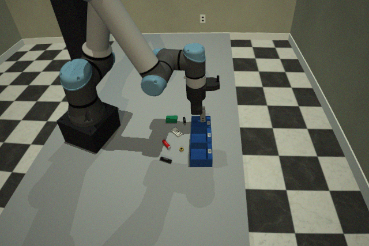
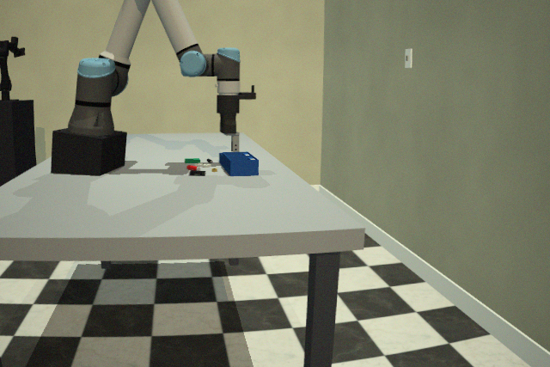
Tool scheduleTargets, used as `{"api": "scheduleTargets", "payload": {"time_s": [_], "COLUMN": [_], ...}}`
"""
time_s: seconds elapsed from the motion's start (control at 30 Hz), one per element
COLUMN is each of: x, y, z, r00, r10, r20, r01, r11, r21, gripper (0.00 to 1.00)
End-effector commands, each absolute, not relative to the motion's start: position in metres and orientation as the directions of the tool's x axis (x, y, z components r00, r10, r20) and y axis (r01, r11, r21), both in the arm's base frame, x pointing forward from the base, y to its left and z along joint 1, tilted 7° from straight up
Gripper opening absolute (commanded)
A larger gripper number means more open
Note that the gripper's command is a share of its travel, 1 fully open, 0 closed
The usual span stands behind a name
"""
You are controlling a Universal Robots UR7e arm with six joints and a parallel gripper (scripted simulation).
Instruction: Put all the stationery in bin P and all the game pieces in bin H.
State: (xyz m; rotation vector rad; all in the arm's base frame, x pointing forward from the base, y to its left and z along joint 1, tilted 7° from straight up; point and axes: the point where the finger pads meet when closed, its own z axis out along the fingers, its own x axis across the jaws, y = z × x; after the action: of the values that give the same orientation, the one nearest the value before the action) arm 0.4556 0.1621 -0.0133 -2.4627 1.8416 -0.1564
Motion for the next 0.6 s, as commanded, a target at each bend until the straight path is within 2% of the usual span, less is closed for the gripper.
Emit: {"api": "scheduleTargets", "payload": {"time_s": [0.0,0.27,0.57], "x": [0.456,0.453,0.450], "y": [0.162,0.163,0.163], "z": [-0.007,0.024,0.021], "r00": [0.280,0.280,0.280], "r10": [-0.959,-0.959,-0.959], "r20": [0.044,0.045,0.043], "r01": [-0.953,-0.952,-0.953], "r11": [-0.283,-0.284,-0.284], "r21": [-0.111,-0.112,-0.106], "gripper": [0.31,0.31,0.31]}}
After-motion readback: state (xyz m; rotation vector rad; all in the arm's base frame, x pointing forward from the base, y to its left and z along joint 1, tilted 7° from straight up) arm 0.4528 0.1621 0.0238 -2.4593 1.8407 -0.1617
